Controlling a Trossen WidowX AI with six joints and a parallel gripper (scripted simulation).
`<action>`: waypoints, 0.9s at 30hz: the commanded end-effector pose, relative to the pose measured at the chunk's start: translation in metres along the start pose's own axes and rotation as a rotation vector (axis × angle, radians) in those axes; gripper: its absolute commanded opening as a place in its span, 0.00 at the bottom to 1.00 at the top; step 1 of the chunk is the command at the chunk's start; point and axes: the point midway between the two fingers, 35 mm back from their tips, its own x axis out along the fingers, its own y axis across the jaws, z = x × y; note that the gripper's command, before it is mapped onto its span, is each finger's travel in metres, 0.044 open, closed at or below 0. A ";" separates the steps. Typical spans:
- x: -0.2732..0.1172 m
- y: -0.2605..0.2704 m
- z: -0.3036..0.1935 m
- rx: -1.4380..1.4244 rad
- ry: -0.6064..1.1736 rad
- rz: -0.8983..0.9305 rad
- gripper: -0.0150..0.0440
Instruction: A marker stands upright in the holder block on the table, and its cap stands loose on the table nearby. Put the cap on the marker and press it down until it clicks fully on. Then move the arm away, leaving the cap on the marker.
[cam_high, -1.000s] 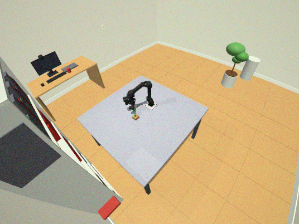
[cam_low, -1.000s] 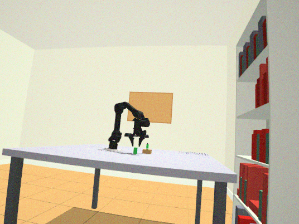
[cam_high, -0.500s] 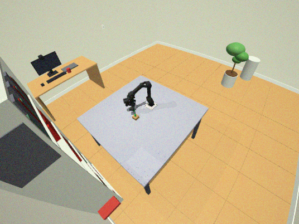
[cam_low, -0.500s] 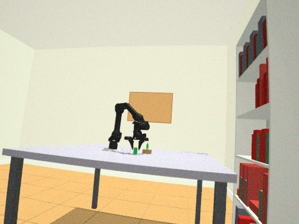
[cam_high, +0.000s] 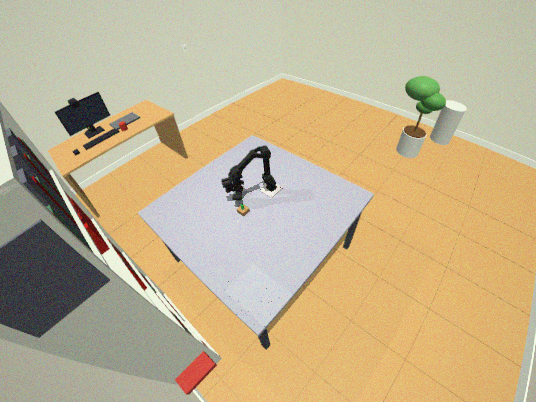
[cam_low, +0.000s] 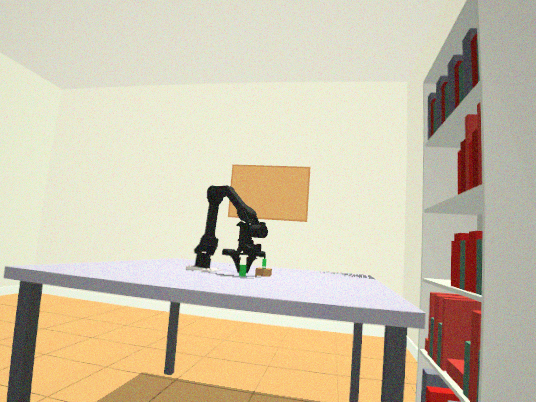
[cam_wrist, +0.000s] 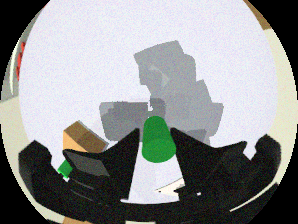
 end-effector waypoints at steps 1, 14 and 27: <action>0.001 -0.001 0.000 0.005 -0.001 -0.005 0.48; -0.010 0.000 0.001 0.005 -0.001 -0.004 0.25; -0.043 0.001 0.001 0.005 -0.001 -0.005 0.25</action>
